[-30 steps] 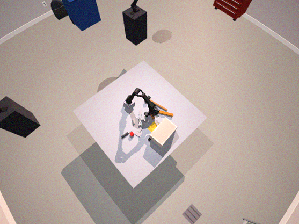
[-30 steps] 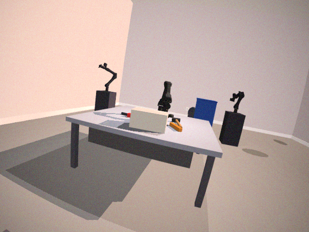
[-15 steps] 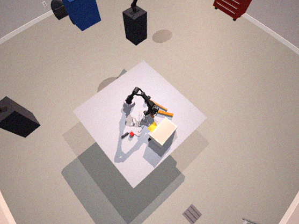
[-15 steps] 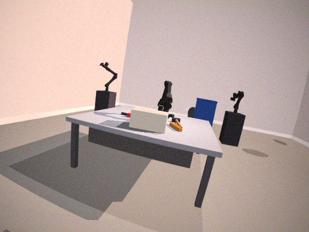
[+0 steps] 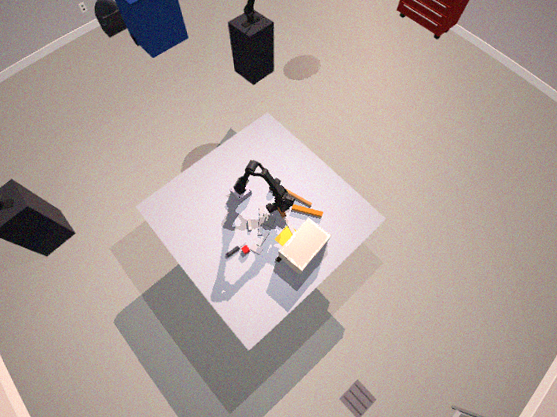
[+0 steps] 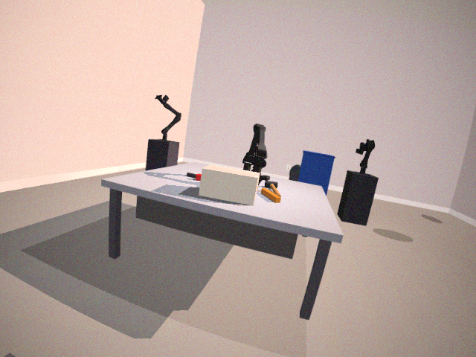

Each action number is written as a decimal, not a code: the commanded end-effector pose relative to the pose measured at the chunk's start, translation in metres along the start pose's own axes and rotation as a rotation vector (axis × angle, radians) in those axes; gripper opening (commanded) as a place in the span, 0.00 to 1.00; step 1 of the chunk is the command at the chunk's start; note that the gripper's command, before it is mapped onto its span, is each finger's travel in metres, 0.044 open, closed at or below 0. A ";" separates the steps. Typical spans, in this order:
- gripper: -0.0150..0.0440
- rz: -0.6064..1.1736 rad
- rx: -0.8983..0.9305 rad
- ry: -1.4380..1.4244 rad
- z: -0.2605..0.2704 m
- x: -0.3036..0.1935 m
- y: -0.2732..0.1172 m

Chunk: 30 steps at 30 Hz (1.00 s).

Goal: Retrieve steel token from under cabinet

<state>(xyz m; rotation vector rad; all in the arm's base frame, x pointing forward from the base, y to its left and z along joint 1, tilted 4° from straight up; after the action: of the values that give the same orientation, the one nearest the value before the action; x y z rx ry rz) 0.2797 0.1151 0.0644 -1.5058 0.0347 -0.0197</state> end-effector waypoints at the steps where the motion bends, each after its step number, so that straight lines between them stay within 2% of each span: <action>1: 0.25 0.004 -0.001 0.001 0.002 -0.008 0.001; 30: 0.25 0.008 0.001 0.001 0.015 -0.051 0.001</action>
<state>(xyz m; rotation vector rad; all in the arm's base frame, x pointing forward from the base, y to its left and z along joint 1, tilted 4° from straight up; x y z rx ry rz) 0.2367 0.1298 0.0654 -1.5045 0.0375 -0.0178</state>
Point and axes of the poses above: the point midway between the two fingers, 35 mm back from their tips, its own y axis out along the fingers, its own z axis across the jaws, x = y × z, the point moved 9 cm from there along -y, back along the fingers, and after that the axes turned 13 degrees about -y, right-handed, at the moved point
